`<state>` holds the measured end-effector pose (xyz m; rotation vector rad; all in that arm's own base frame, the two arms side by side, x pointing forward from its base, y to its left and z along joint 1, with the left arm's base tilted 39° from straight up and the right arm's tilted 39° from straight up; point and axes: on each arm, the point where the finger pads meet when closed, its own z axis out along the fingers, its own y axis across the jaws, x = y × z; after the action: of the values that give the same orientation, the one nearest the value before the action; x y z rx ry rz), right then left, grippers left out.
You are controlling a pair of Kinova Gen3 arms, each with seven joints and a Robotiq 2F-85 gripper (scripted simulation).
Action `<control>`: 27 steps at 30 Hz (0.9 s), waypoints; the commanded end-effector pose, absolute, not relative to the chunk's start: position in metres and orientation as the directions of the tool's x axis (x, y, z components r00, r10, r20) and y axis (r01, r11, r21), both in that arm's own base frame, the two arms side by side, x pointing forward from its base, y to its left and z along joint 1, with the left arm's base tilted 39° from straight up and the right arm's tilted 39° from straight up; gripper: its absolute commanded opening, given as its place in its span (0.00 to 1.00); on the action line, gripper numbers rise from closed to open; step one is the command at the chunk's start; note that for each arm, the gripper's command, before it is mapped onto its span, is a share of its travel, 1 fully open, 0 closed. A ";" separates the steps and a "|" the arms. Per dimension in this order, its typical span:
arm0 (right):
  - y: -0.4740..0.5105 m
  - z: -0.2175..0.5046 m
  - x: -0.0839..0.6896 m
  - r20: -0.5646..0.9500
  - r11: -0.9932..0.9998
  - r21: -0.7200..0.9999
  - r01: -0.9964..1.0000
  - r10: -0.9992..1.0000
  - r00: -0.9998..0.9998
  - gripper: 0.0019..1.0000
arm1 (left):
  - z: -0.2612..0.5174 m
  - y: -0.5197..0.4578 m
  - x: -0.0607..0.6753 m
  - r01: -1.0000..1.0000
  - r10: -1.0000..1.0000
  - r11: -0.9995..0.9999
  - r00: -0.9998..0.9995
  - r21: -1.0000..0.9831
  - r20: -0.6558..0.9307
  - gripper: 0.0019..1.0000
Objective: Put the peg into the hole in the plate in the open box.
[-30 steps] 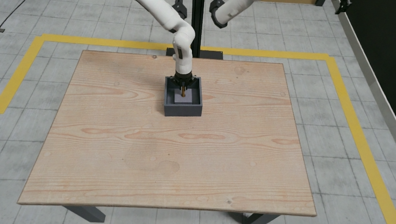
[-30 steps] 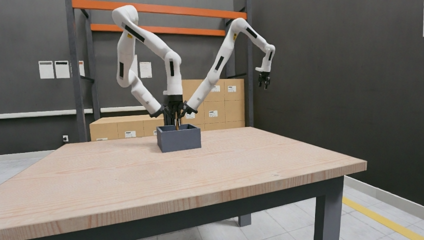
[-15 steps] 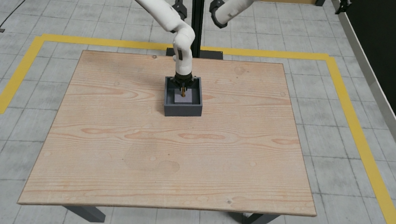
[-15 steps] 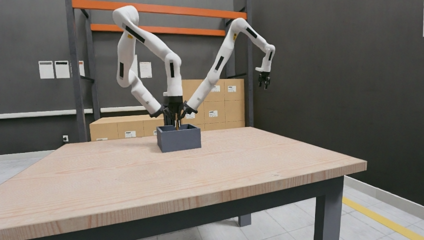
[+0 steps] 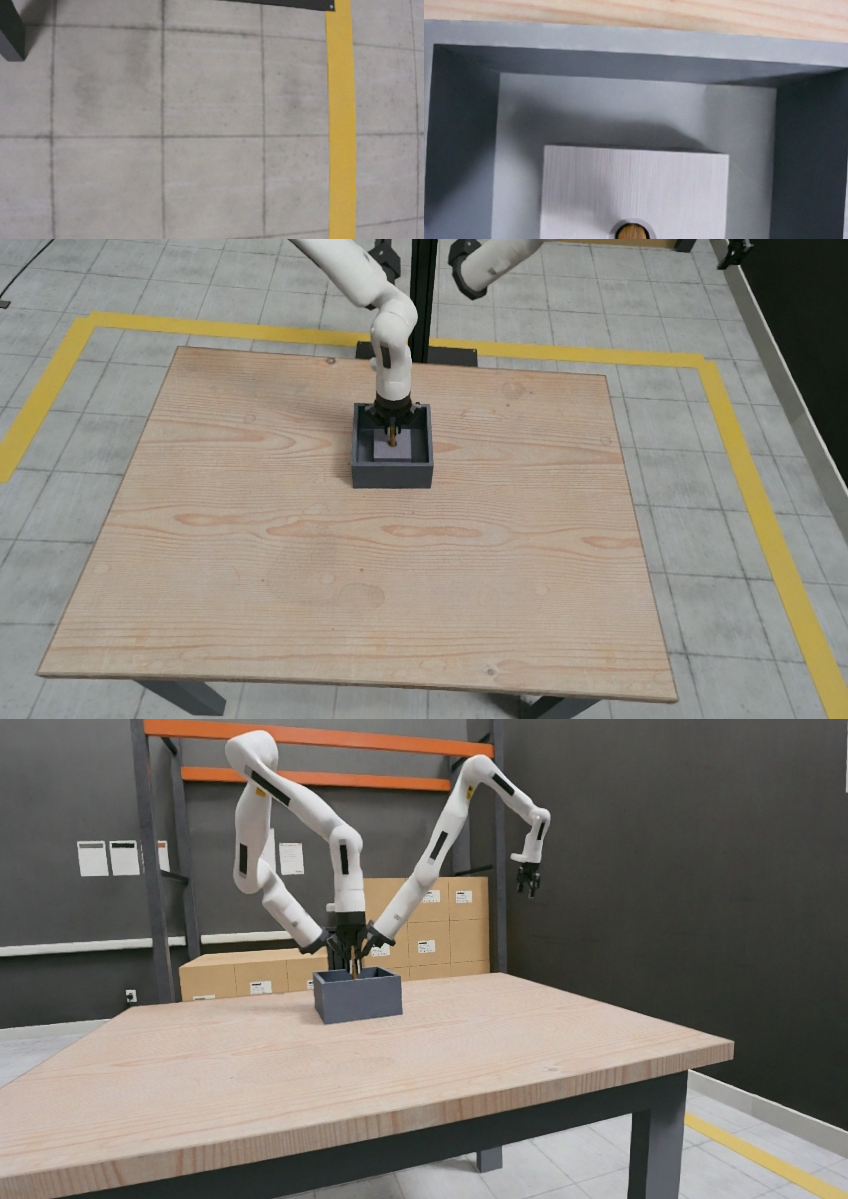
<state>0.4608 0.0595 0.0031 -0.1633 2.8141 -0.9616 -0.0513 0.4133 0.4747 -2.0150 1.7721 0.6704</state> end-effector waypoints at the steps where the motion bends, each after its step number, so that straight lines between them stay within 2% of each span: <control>1: 0.059 0.002 0.461 -0.119 0.787 -0.614 -0.051 -0.156 -0.980 0.10 | 0.475 0.413 -0.052 -0.990 -0.811 -0.138 0.095 0.032 -0.577 1.00; 27: 0.045 -0.016 0.466 -0.119 0.787 -0.614 -0.051 -0.156 -0.980 0.10 | 0.475 0.413 -0.052 -0.990 -0.811 -0.138 0.095 0.032 -0.577 1.00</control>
<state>0.4653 0.0454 -0.0153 -0.1634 2.8142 -0.9617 -0.0513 0.4133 0.4747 -2.0150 1.7721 0.6704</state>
